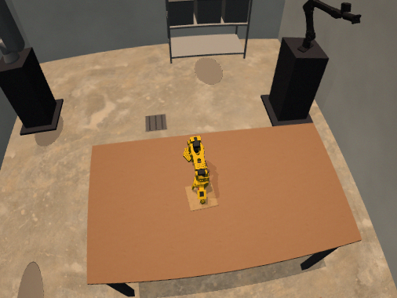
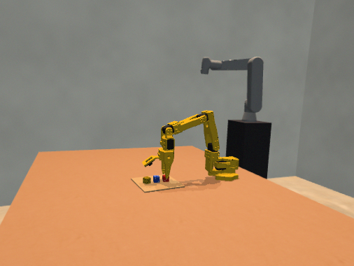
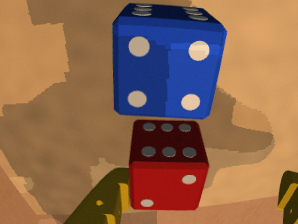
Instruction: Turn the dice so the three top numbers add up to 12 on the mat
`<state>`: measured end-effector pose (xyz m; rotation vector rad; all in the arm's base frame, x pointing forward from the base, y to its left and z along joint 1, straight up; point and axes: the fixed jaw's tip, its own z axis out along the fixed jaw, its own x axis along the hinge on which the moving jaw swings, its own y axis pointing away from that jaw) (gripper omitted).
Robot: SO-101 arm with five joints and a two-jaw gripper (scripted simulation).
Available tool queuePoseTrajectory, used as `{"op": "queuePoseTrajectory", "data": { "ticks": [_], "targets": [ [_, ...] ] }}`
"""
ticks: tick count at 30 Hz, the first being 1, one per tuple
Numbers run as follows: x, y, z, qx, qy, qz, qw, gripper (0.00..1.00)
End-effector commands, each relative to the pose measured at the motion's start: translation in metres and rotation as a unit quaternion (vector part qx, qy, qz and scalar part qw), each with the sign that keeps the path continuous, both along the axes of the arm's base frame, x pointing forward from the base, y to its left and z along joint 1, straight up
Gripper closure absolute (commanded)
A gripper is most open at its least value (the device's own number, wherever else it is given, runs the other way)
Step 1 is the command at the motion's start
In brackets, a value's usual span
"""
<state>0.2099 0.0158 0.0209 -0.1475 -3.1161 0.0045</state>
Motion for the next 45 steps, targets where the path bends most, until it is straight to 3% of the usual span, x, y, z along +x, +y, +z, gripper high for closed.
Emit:
{"op": "queuePoseTrajectory", "data": {
  "ticks": [1,16,45],
  "targets": [
    [0.008,-0.002,0.021,0.001,-0.026,-0.004,1.0,0.71],
    [0.004,-0.002,0.058,0.001,-0.026,-0.004,1.0,0.71],
    [0.002,-0.003,0.063,0.001,-0.032,-0.001,0.999,0.71]
  ]
}}
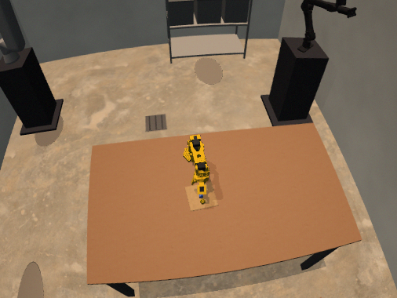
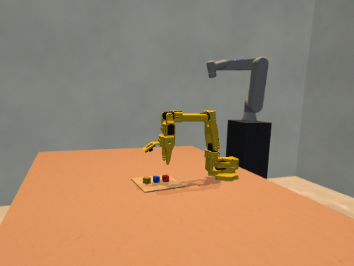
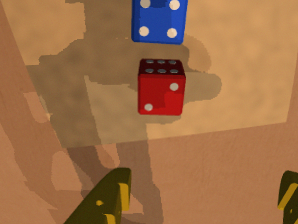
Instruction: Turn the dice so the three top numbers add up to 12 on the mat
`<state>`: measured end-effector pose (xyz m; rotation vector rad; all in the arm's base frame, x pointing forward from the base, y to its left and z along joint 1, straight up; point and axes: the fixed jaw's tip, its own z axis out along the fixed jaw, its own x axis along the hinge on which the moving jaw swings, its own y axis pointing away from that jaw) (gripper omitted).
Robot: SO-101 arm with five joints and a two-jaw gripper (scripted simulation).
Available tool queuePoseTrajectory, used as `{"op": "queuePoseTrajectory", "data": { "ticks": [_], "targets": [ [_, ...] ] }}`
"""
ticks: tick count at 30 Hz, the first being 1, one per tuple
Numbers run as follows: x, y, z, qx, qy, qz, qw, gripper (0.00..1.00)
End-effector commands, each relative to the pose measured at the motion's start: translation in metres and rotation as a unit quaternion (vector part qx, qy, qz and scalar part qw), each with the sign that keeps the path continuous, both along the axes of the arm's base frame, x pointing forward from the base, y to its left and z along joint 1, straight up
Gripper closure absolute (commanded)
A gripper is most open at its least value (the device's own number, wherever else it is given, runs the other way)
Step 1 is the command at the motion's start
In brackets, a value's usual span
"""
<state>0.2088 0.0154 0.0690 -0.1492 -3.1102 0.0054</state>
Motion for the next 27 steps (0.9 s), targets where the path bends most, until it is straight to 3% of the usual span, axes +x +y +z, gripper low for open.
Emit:
{"op": "queuePoseTrajectory", "data": {
  "ticks": [1,9,16,27],
  "targets": [
    [0.001,-0.003,0.016,0.002,-0.038,0.001,0.999,0.71],
    [-0.018,-0.01,0.038,-0.001,-0.081,0.019,0.997,0.71],
    [-0.034,-0.015,0.048,-0.006,-0.113,0.032,0.993,0.71],
    [-0.044,-0.017,0.053,-0.011,-0.139,0.041,0.989,0.71]
  ]
}}
